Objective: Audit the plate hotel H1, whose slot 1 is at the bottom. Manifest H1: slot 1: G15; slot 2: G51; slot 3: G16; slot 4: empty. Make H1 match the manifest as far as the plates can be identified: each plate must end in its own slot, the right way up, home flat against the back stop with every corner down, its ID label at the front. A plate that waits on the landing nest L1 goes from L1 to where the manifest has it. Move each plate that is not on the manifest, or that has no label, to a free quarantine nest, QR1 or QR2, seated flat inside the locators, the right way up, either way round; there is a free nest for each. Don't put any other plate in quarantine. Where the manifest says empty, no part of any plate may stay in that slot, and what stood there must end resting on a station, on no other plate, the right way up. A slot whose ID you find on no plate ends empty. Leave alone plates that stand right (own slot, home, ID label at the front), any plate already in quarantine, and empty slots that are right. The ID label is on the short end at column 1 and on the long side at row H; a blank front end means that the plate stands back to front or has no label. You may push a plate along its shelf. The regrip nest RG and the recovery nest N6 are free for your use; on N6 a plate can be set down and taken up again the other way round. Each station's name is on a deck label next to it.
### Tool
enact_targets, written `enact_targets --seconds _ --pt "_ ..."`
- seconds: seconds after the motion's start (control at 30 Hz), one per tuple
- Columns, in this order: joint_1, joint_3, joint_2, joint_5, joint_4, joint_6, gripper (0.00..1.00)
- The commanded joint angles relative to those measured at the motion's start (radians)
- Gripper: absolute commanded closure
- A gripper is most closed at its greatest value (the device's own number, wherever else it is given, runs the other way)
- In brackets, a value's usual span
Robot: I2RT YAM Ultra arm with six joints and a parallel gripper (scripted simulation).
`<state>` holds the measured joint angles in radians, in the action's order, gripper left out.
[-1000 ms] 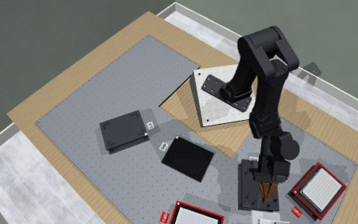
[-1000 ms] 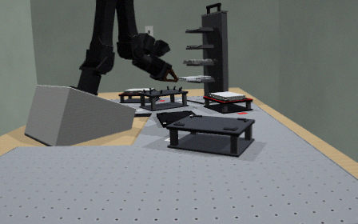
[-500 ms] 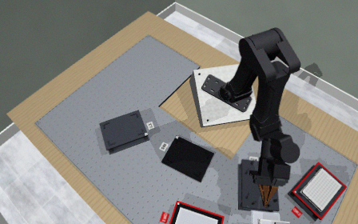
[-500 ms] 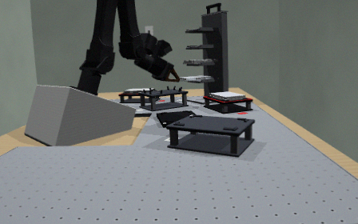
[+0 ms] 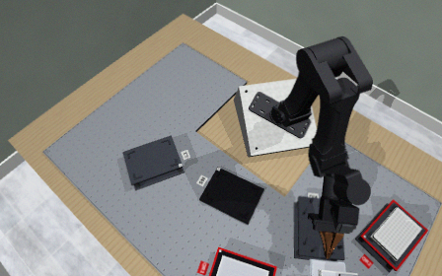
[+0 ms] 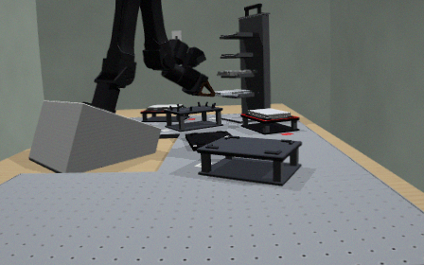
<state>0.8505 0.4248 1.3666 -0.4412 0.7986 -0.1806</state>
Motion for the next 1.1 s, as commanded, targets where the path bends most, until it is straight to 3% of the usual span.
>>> enact_targets --seconds 0.0,1.07 --pt "-0.002 0.012 -0.002 0.002 -0.011 0.001 1.0" --pt "-0.036 0.08 0.041 0.036 -0.033 0.007 1.0"
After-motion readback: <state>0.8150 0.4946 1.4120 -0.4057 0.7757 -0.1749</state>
